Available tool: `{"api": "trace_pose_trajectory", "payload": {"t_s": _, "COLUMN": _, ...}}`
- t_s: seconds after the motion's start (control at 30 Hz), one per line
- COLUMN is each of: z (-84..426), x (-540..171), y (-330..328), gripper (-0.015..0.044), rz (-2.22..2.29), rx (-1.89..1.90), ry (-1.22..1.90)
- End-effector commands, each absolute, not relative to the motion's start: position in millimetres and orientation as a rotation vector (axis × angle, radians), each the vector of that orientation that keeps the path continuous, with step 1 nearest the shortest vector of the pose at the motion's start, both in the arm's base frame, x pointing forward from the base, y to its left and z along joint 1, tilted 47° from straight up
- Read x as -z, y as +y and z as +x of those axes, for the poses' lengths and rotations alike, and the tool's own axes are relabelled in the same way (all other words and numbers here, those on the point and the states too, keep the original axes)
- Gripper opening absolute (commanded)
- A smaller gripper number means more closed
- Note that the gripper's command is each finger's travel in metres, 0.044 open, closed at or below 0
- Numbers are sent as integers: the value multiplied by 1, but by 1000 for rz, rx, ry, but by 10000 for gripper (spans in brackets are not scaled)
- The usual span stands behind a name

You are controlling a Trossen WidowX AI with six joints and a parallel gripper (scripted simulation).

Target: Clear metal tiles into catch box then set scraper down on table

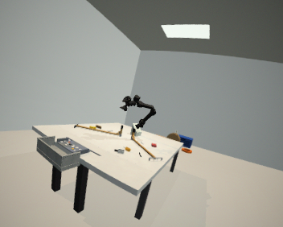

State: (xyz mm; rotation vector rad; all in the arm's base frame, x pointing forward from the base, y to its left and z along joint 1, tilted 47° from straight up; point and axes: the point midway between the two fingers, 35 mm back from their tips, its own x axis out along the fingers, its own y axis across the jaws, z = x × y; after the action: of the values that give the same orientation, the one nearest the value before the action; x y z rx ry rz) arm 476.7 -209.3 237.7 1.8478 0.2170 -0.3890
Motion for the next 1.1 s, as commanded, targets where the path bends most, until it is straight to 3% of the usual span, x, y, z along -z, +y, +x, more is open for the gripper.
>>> {"api": "trace_pose_trajectory", "payload": {"t_s": 0.0, "z": 492, "x": -244, "y": -197, "gripper": 440, "rz": 1921, "rx": 369, "ry": 201}}
{"api": "trace_pose_trajectory", "payload": {"t_s": 1.07, "z": 575, "x": -314, "y": -44, "gripper": 440, "rz": 2581, "rx": 94, "ry": 234}}
